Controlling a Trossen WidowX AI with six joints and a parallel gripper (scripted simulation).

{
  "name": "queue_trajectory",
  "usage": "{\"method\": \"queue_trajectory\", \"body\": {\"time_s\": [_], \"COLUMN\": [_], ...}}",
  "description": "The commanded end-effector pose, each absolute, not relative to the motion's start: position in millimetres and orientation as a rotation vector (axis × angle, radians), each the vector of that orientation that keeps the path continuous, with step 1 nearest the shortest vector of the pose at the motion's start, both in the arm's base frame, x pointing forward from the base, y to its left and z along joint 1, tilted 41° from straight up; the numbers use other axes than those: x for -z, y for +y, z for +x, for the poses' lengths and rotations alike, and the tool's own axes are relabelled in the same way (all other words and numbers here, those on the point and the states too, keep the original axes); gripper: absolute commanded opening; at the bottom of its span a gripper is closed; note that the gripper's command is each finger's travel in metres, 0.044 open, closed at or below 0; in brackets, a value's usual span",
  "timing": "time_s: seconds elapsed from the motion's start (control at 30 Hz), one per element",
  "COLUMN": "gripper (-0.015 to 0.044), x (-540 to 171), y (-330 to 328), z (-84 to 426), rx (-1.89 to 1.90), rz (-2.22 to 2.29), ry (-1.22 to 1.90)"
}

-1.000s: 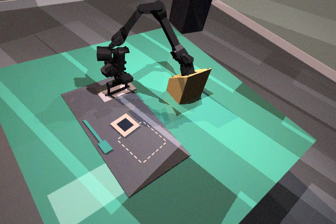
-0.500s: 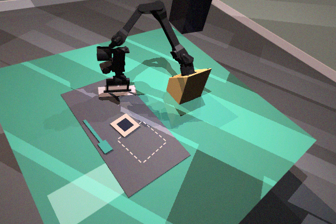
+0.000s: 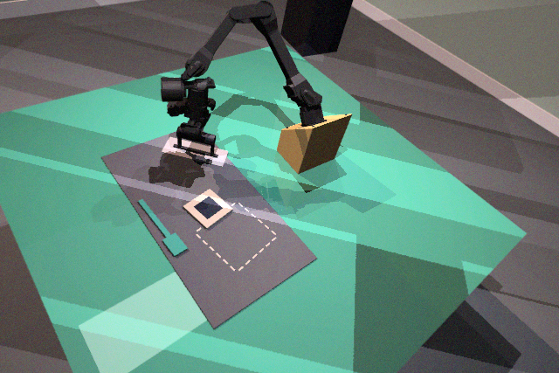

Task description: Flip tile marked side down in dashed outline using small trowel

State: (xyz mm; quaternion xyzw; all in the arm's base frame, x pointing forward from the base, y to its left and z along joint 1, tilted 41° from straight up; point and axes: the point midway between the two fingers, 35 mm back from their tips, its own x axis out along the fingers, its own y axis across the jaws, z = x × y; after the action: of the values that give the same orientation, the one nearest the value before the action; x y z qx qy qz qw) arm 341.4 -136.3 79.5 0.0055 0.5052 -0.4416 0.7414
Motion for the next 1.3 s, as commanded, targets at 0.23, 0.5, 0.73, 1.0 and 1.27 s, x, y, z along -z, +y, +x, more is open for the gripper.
{"method": "queue_trajectory", "body": {"time_s": [0.23,0.5,0.73,1.0,1.27], "gripper": [0.0235,0.027,0.027,0.027,0.027], "x": [-79,-79,-79,-96,-113], "y": [-137,-137,-137,-122,-109], "z": [342,342,342,339,334], "rx": [1.005,1.005,1.005,1.01,1.016], "rz": [0.064,0.064,0.064,0.073,0.08], "ry": [1.074,1.074,1.074,1.069,1.063]}}
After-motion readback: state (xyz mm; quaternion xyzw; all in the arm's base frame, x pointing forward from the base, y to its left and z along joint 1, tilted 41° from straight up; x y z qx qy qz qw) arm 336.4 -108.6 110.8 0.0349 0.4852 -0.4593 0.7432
